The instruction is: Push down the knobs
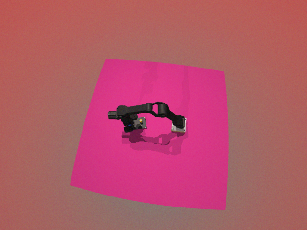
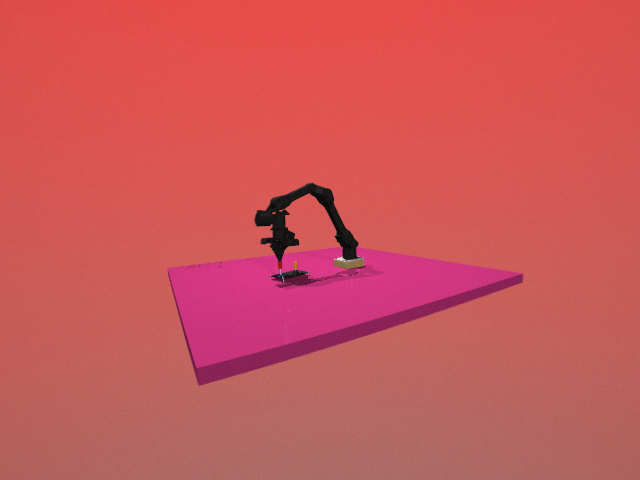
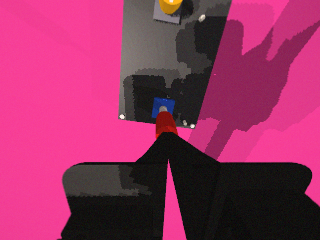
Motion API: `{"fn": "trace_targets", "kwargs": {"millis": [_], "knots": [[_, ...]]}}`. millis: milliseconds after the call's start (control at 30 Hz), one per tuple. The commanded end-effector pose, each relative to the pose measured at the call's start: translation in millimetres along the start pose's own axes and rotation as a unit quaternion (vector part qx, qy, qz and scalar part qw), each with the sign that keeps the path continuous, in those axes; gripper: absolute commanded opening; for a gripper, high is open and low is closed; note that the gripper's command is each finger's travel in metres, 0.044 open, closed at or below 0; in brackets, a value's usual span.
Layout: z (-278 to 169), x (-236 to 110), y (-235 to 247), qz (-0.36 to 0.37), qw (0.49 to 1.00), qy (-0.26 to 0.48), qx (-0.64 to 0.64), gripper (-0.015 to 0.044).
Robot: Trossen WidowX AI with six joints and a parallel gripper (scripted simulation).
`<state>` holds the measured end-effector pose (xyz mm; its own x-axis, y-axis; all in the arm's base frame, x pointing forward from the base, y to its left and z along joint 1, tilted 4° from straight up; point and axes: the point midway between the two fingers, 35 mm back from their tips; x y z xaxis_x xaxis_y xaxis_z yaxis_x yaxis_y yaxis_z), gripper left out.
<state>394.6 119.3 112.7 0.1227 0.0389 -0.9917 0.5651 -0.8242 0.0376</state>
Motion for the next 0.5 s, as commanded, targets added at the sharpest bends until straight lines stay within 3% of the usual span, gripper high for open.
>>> {"fn": "trace_targets", "kwargs": {"millis": [0, 467], "knots": [[-1.0, 20.1, 0.8, -0.002, 1.0, -0.01, 0.002, 0.0], [-0.8, 26.7, 0.8, -0.002, 1.0, -0.01, 0.002, 0.0]]}}
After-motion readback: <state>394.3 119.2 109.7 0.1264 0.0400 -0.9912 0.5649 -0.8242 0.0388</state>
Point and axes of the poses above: the point midway between the two fingers, 35 mm back from their tips, its own x axis out along the fingers, its own y axis across the jaws, z = x × y, and after that the axes turned 2 degrees about -x, right-handed
